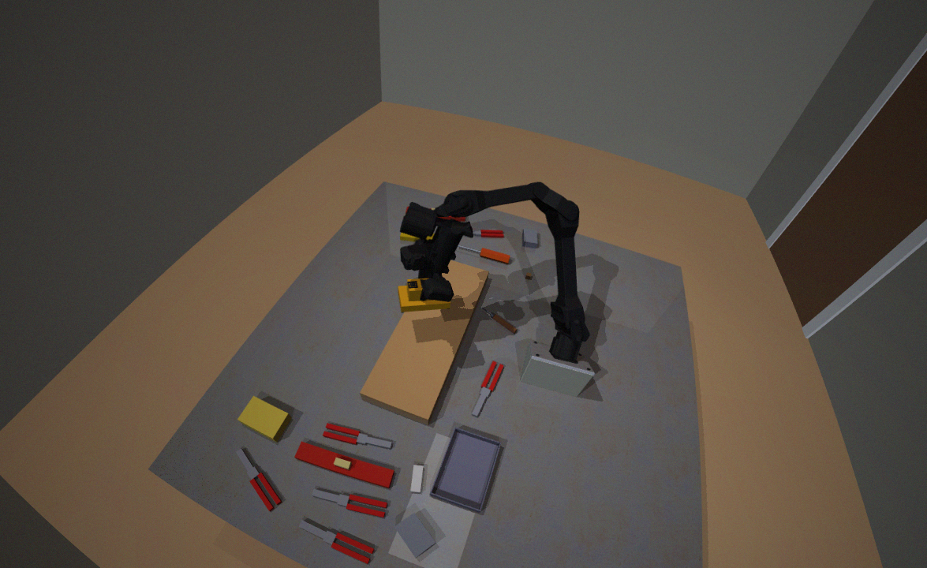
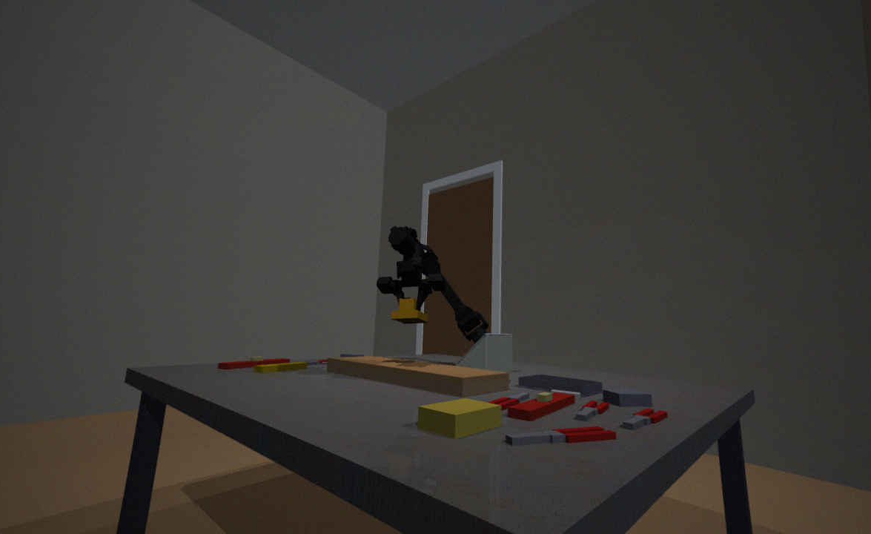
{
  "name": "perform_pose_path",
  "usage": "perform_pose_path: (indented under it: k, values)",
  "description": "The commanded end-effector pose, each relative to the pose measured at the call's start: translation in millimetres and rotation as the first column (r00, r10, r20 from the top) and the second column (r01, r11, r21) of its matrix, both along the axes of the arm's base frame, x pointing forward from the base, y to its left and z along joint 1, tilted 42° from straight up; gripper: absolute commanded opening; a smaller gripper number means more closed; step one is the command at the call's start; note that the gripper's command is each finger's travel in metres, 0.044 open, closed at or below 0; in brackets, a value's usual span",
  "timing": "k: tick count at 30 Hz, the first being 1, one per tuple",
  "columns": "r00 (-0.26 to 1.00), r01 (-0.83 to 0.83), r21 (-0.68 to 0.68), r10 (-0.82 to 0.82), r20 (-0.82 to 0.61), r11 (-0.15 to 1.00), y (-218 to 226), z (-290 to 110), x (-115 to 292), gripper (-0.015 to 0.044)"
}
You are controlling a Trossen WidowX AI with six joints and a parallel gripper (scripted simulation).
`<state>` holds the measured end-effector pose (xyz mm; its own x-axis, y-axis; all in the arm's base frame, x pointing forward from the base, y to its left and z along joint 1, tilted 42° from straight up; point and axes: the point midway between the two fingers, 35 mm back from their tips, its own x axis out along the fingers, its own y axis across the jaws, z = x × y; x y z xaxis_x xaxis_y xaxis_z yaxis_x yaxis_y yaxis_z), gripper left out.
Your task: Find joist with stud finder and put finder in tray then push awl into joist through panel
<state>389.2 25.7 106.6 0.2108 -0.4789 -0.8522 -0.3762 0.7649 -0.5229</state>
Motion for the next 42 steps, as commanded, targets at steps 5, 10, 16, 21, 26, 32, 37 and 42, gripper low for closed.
perform_pose_path:
  k: [5,10,16,21,26,32,37,42]
  values:
    - [0.980,-0.163,0.043,0.167,-0.108,0.986,65,-47,-4,0.0000]
    - [0.948,-0.257,0.069,0.265,-0.179,0.964,103,-78,-16,0.0000]
    - [0.890,-0.359,0.102,0.374,-0.261,0.928,146,-116,-38,0.0000]
    - [0.828,-0.437,0.131,0.455,-0.327,0.890,177,-147,-62,0.0000]
    - [0.756,-0.507,0.159,0.525,-0.391,0.847,204,-177,-90,0.0000]
    - [0.657,-0.580,0.194,0.595,-0.463,0.792,229,-213,-129,0.0000]
    - [0.568,-0.632,0.221,0.638,-0.520,0.743,244,-241,-165,0.0000]
    - [0.522,-0.655,0.235,0.655,-0.547,0.718,249,-255,-183,0.0000]
